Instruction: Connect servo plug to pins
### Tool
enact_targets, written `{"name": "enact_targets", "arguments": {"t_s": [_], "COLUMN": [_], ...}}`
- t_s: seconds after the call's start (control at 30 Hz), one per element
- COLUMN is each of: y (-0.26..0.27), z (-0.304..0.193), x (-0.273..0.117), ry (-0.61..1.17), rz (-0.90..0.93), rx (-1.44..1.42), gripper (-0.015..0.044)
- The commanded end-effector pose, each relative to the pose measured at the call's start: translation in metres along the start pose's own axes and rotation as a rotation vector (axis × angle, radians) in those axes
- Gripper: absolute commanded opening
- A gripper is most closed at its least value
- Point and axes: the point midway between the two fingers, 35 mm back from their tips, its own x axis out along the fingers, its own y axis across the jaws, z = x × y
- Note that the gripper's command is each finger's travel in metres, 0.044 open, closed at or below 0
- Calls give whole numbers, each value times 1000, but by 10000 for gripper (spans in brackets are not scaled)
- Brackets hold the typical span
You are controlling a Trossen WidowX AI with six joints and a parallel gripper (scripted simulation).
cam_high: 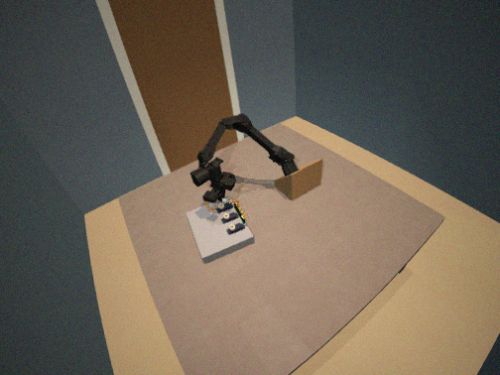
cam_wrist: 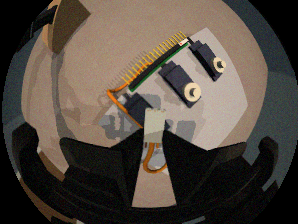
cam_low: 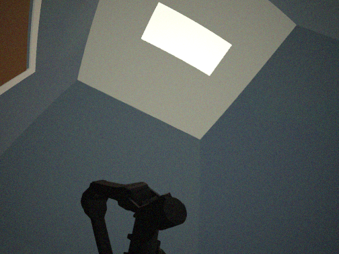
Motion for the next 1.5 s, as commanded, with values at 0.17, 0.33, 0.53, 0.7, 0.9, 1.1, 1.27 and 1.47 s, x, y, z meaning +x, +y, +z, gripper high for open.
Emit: {"name": "enact_targets", "arguments": {"t_s": [0.17,0.33,0.53,0.7,0.9,1.1,1.27,1.47], "y": [-4,-5,-5,-5,-5,-3,-1,1], "z": [24,37,51,63,77,91,102,116], "x": [0,-1,-1,-1,-1,-1,-1,0], "ry": [-10,-12,-15,-16,-17,-17,-16,-14], "rz": [-3,-3,-1,0,2,5,7,10], "rx": [255,398,570,713,885,1057,1200,1373], "gripper": [0,0,0,0,0,0,0,0]}}
